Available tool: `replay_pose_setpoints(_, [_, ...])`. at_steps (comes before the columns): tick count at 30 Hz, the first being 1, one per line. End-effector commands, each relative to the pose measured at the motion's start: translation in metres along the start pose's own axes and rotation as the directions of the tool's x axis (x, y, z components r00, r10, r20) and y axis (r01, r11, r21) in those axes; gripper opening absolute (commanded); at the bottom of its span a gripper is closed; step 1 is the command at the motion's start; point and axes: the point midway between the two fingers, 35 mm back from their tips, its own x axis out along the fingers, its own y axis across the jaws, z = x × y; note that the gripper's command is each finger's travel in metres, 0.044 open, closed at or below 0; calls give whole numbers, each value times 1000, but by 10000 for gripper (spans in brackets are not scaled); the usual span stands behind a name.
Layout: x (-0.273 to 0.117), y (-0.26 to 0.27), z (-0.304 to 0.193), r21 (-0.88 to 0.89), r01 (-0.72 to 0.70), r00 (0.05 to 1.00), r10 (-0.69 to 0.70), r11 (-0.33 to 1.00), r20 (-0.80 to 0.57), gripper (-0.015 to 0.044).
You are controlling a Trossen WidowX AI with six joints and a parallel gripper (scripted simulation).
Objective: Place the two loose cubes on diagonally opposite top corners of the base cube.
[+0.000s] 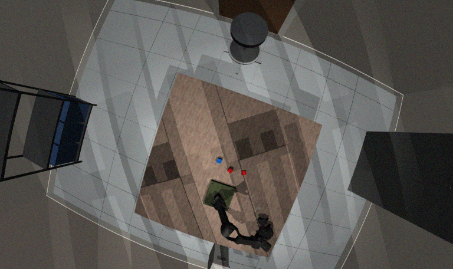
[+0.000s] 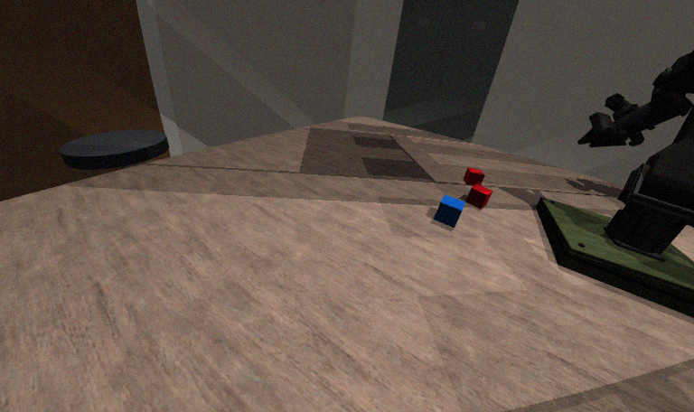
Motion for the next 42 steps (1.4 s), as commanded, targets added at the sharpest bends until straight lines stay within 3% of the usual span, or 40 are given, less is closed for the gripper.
replay_pose_setpoints(1, [17, 38, 14, 68, -53, 996, 57, 996, -64, 265])
replay_pose_setpoints(10, [43, 122, 31, 200, -114, 965, 156, 973, -209, 265])
replay_pose_setpoints(20, [50, 215, 32, 301, -91, 905, 205, 949, -373, 265])
replay_pose_setpoints(42, [1, 379, -10, 305, 148, 767, 86, 941, -636, 265])
